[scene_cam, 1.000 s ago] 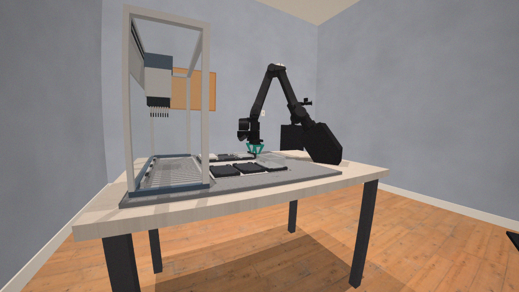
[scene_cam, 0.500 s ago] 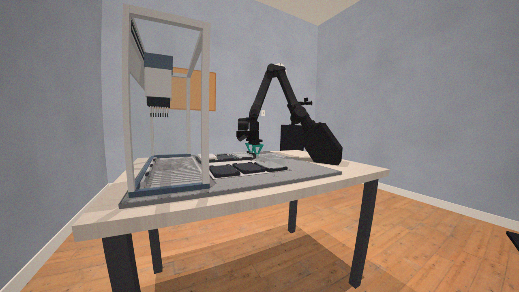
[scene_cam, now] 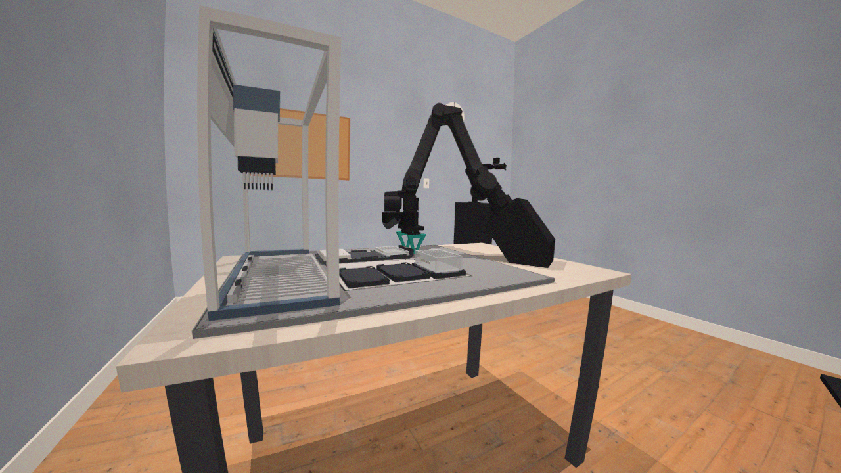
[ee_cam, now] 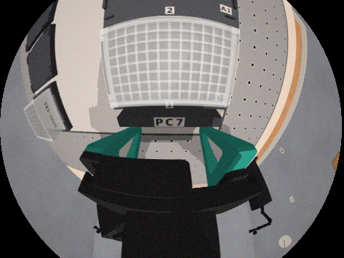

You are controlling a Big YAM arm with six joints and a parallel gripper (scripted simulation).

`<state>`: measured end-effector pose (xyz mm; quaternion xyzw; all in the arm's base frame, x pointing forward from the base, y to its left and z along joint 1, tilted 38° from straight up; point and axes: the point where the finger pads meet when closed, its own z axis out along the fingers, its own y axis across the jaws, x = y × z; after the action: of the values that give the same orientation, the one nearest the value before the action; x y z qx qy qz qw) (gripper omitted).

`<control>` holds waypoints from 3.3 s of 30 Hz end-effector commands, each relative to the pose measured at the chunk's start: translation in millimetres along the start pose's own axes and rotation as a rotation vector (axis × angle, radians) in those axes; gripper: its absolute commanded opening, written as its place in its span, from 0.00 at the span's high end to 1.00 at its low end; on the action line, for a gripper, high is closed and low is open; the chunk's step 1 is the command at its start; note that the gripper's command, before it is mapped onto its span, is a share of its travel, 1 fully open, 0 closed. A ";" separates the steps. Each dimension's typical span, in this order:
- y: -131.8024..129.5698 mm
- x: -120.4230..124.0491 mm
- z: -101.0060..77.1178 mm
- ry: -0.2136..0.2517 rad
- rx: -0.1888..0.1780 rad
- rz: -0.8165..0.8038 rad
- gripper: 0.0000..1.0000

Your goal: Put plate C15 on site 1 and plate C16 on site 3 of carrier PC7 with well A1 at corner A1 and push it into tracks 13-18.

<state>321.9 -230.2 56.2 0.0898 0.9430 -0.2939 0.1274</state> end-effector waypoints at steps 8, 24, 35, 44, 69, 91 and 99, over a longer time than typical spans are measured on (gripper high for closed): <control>-1.2 -32.3 -5.9 -0.047 -0.003 0.011 0.20; -2.6 -38.8 -6.3 -0.050 -0.001 0.016 0.20; -3.3 -43.4 -6.6 -0.051 -0.001 0.019 0.20; -3.9 -46.7 -6.8 -0.052 -0.001 0.022 0.20; -4.7 -55.8 -7.4 -0.051 0.000 0.028 0.20; -2.3 -67.2 -8.2 -0.060 0.000 0.036 0.20; -0.6 -72.8 -8.6 -0.050 -0.001 0.031 0.20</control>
<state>359.7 -233.7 68.5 0.0952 0.9429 -0.2923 0.1279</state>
